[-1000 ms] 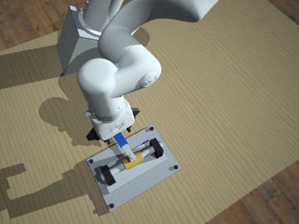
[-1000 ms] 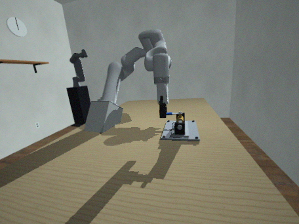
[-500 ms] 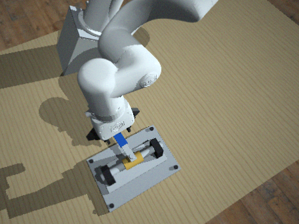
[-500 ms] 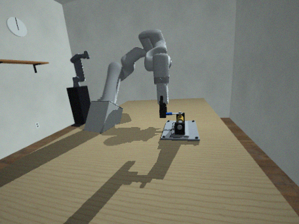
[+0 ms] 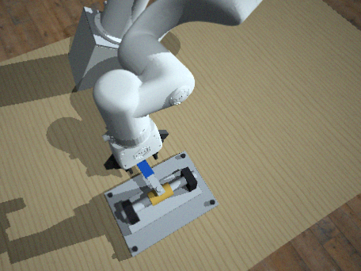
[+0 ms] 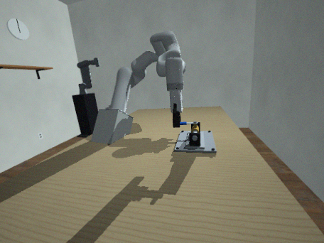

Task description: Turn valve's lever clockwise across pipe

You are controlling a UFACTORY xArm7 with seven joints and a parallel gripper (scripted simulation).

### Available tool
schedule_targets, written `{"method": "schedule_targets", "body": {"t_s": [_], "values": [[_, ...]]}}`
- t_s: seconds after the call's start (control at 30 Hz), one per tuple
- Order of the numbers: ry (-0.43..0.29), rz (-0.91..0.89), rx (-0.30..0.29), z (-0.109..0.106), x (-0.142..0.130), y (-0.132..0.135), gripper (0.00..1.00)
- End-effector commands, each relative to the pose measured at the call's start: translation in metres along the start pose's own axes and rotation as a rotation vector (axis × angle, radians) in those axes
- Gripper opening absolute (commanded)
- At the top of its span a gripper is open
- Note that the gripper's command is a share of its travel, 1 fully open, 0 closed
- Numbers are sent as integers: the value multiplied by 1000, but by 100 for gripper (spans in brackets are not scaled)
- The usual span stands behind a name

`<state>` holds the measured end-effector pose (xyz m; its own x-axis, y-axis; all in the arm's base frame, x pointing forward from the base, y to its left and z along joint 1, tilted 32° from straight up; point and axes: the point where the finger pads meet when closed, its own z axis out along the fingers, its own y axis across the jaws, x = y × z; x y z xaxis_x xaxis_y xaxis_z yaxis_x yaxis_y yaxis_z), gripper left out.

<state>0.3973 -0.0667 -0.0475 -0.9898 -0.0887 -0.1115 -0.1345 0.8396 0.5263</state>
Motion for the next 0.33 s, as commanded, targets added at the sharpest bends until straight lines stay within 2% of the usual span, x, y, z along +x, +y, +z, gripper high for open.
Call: {"method": "schedule_targets", "body": {"t_s": [0.0,0.2,0.3], "values": [[-4,1,3,-7,-1,-1,68],[-4,1,3,-22,-1,-1,68],[-4,1,3,-22,-1,-1,68]]}}
